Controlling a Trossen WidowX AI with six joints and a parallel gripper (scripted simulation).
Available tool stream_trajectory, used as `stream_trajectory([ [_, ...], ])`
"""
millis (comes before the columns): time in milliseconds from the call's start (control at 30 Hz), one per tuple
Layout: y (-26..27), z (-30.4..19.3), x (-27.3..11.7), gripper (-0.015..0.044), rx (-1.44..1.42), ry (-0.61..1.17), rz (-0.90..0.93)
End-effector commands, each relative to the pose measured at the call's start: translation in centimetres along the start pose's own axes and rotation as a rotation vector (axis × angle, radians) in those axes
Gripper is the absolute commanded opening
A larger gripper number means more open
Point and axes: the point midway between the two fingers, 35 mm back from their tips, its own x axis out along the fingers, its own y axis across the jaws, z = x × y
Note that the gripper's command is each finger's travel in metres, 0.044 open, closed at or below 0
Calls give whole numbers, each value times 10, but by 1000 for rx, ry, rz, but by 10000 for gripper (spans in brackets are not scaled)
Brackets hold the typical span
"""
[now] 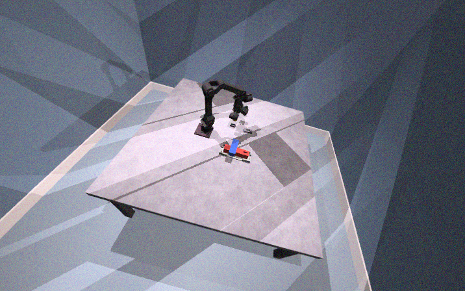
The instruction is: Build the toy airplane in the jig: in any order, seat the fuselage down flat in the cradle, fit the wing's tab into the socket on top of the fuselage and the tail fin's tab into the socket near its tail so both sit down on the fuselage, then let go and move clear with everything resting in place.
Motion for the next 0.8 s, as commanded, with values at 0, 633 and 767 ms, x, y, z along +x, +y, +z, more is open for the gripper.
stream_trajectory([
  [0,0,1,-14,0,6,-3,6],
  [633,-11,-6,-72,0,17,24,-26],
  [767,-13,-6,-77,0,18,26,-29],
])
